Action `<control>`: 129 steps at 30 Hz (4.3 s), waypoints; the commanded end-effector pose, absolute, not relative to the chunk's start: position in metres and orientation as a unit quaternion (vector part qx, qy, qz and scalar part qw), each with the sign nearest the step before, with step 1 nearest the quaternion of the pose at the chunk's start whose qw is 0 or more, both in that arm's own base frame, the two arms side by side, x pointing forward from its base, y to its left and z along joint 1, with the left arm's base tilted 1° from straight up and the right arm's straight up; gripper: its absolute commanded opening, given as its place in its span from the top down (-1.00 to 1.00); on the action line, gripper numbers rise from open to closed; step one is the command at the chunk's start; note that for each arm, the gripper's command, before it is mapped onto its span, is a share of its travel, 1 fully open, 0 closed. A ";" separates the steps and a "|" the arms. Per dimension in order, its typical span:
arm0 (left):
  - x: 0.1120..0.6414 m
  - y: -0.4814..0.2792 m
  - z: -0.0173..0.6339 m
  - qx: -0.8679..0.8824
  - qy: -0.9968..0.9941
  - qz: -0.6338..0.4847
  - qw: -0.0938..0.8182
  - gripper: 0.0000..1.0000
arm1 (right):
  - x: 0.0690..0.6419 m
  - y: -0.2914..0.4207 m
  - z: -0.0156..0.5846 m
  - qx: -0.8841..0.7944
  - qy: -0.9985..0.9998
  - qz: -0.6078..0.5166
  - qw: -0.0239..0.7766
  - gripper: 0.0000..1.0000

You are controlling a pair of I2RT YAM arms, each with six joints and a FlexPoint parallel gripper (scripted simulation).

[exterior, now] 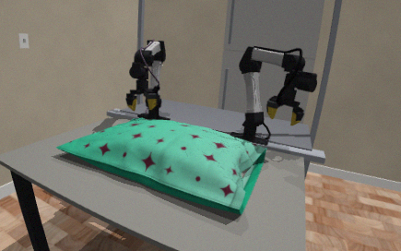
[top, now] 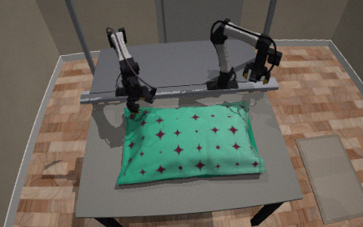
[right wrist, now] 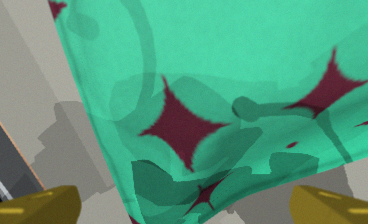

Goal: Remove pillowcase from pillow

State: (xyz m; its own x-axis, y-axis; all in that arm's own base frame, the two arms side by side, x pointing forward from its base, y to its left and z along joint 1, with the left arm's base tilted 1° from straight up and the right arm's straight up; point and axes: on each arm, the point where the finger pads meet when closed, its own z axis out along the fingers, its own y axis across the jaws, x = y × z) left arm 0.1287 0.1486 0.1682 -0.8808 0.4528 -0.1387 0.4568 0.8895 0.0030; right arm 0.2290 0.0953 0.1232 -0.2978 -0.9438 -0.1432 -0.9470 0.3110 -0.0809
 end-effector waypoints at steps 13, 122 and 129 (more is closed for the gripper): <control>0.129 0.150 0.171 0.234 0.970 -0.008 0.071 -1.00 | 0.231 0.096 0.126 -0.585 0.806 0.008 0.089 -1.00; 0.294 0.113 0.299 0.085 0.861 0.220 0.450 -1.00 | 0.337 0.046 0.319 -0.207 0.834 -0.057 0.508 -1.00; 0.322 0.082 0.334 0.053 0.814 0.179 0.550 -1.00 | 0.351 0.031 0.348 -0.130 0.802 -0.047 0.582 -1.00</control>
